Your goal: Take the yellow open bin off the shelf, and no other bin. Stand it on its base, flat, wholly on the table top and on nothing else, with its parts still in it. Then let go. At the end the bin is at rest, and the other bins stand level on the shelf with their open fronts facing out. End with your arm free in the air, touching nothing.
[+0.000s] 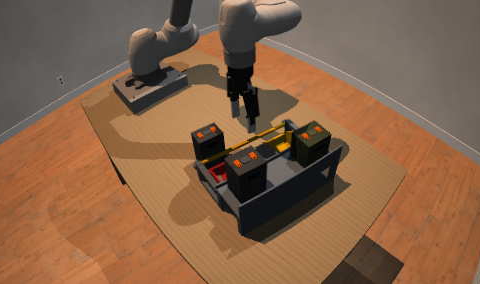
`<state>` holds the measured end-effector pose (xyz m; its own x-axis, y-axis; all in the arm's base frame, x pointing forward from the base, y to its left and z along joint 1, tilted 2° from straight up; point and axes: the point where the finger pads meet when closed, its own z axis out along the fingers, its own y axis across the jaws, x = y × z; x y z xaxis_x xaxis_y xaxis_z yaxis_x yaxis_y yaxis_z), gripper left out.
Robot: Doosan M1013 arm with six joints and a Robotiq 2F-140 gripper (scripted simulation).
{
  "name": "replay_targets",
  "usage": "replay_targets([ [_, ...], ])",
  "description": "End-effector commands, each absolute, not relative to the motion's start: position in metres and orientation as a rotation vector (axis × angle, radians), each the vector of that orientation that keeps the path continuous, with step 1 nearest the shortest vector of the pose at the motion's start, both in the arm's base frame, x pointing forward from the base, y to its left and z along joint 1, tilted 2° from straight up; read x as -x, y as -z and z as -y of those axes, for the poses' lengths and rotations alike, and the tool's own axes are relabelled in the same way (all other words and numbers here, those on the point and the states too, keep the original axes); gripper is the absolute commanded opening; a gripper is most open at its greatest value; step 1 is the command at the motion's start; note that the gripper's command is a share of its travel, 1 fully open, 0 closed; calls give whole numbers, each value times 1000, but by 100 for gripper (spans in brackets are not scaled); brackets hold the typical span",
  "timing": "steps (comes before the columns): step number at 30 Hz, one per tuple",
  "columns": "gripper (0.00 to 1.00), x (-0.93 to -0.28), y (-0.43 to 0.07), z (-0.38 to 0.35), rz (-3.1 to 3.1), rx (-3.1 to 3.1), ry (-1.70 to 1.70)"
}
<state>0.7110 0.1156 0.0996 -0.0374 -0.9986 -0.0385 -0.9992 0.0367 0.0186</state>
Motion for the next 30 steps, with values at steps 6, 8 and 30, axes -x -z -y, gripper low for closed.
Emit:
replay_targets([
  [6,57,-711,-100,-116,-2251,2169,-63],
  [8,57,-711,-100,-116,-2251,2169,-63],
  [30,57,-711,-103,-116,-1948,2439,-59],
])
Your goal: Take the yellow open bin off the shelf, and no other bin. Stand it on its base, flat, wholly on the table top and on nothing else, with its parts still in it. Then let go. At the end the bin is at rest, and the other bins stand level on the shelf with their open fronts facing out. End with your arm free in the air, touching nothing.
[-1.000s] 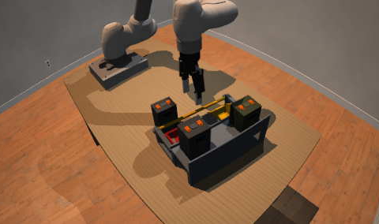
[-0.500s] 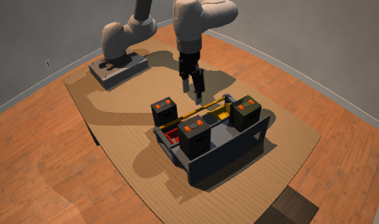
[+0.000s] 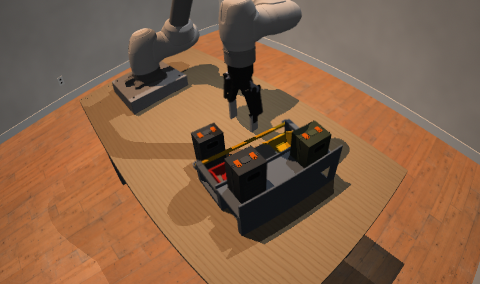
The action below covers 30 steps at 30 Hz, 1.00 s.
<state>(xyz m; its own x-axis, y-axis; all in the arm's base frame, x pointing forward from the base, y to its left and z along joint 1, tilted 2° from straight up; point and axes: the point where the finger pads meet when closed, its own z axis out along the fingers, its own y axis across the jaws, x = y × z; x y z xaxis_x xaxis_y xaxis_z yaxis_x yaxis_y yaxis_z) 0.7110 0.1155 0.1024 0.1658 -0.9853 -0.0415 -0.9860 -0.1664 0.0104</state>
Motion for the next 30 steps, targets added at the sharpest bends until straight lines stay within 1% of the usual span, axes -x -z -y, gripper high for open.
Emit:
replay_targets([
  [1,57,-711,-103,-116,-1948,2439,-59],
  [27,57,-711,-103,-116,-1898,2476,-59],
  [30,57,-711,-102,-116,-2087,2323,-61],
])
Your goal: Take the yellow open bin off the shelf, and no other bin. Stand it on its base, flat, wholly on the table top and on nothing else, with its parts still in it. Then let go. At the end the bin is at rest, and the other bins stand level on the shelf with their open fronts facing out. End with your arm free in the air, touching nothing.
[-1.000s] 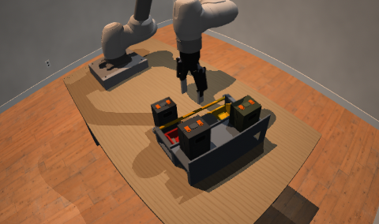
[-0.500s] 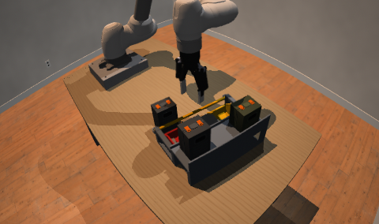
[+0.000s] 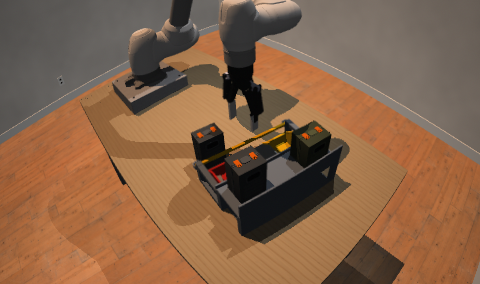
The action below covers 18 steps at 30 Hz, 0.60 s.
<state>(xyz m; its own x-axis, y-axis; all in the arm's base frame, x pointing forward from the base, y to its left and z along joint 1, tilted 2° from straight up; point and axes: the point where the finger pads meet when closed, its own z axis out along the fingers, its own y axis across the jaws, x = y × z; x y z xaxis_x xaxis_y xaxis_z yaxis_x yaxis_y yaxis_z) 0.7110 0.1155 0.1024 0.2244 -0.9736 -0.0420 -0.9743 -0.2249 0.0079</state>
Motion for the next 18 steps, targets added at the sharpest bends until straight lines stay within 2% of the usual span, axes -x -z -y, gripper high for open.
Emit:
replay_targets([
  [1,57,-711,-102,-116,-2148,2269,-62],
  [14,57,-711,-102,-116,-2207,2213,-62],
  [18,57,-711,-102,-116,-2428,1975,-65],
])
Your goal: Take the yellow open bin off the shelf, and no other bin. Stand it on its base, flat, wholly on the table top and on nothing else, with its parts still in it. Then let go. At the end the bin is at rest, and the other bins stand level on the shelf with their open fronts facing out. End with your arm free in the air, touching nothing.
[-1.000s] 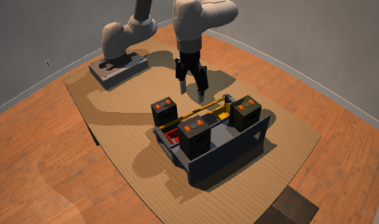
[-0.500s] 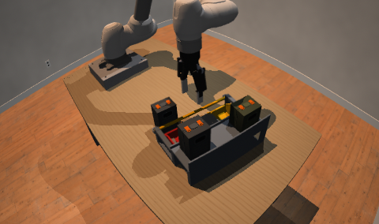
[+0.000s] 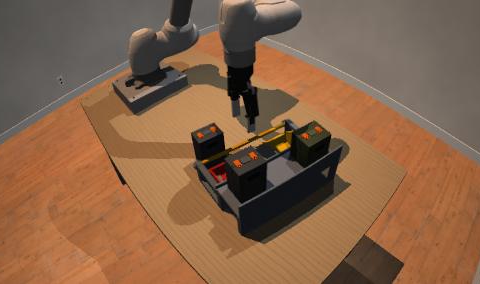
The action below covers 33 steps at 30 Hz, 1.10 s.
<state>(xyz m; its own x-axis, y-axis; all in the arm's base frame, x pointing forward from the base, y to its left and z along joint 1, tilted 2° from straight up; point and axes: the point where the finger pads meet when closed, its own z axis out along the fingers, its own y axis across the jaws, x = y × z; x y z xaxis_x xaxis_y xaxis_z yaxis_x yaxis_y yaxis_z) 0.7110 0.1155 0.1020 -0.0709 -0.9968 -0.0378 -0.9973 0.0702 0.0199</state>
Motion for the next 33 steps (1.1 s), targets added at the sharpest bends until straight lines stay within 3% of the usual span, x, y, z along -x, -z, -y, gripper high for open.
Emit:
replay_targets([
  [1,57,-711,-102,-116,-2479,1911,-65],
  [13,57,-711,-102,-116,-2479,1911,-65],
  [18,57,-711,-102,-116,-2711,1577,-67],
  [33,57,-711,-102,-116,-2828,1362,-67],
])
